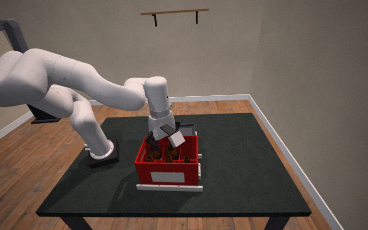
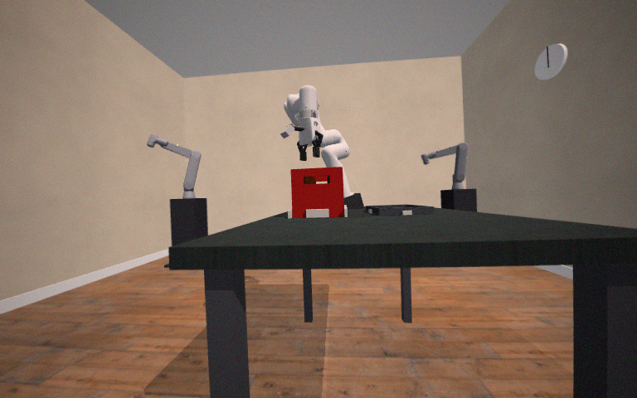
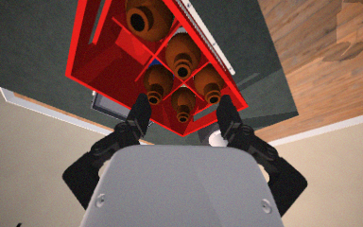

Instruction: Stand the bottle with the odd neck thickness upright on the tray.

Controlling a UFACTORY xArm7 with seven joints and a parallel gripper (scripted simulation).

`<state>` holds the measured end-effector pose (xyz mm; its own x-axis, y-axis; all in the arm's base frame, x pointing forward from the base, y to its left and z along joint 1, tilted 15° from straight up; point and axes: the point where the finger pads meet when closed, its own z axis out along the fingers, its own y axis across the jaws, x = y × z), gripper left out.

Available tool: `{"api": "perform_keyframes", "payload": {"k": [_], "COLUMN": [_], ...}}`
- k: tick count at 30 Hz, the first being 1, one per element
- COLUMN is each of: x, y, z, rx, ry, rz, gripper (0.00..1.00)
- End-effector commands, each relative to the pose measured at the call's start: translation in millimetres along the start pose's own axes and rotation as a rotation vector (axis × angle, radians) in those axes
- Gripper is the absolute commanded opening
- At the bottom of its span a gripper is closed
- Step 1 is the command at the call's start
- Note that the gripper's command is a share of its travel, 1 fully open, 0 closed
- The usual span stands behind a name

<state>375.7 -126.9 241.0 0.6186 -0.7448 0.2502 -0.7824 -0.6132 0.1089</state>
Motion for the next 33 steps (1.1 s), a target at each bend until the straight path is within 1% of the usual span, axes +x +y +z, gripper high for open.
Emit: {"api": "perform_keyframes", "payload": {"k": [1,4,5,33], "x": [0.5,0.5,0.5,0.5], "y": [1.1,1.1,1.1,1.1], "z": [-1.0,-1.0,-1.0,-1.0], "rx": [0.006,0.006,0.006,0.006], "ry": [-0.006,-0.006,-0.006,-0.006], "rz": [0.007,0.007,0.007,0.007], "gripper": [1.0,1.0,0.0,0.0]}}
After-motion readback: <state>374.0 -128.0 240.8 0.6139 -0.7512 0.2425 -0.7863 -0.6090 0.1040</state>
